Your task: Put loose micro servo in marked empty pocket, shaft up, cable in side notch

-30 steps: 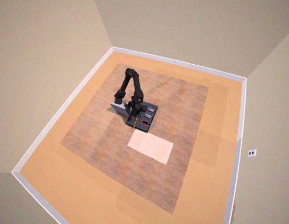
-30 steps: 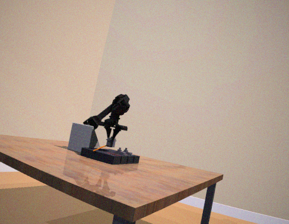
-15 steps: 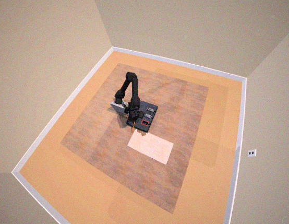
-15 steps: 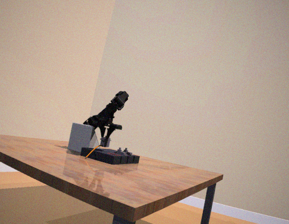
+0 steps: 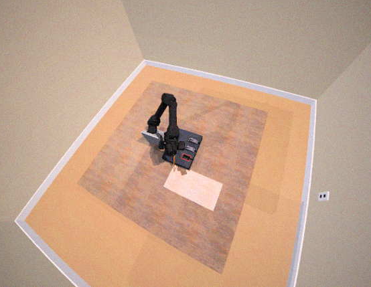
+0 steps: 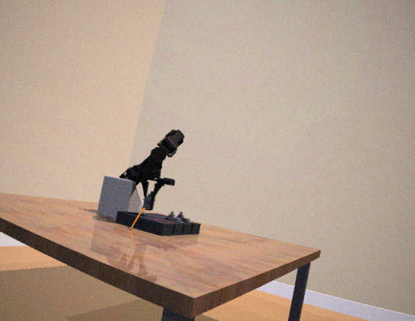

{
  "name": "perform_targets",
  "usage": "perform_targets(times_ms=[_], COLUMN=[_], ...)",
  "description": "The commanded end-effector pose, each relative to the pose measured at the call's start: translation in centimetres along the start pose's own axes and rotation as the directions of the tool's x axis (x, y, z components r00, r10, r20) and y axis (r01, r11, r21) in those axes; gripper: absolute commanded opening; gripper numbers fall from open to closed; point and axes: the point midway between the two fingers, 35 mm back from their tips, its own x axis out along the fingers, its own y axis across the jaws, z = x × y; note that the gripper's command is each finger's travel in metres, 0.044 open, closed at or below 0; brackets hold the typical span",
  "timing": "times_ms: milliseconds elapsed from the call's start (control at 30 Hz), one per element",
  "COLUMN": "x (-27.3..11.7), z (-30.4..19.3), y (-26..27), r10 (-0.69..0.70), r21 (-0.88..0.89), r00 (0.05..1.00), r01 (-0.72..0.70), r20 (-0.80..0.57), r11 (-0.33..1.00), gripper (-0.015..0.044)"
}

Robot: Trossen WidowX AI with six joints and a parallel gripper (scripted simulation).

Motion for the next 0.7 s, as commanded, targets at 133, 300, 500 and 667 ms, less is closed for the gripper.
perform_targets(times_ms=[133,300,500,667], x=[-0.1,-0.1,-0.1,-0.1], z=[0.16,0.15,0.15,0.15], y=[0.06,0.06,0.06,0.06], r10=[-0.002,-0.002,-0.002,-0.002], r21=[-0.256,-0.418,-0.596,-0.724], r00=[1.0,1.0,1.0,1.0], r01=[0.003,0.004,0.005,0.005], r20=[0.006,0.006,0.006,0.006], r11=[0.967,0.908,0.803,0.689], gripper=[0.0,0.0,0.0,0.0])
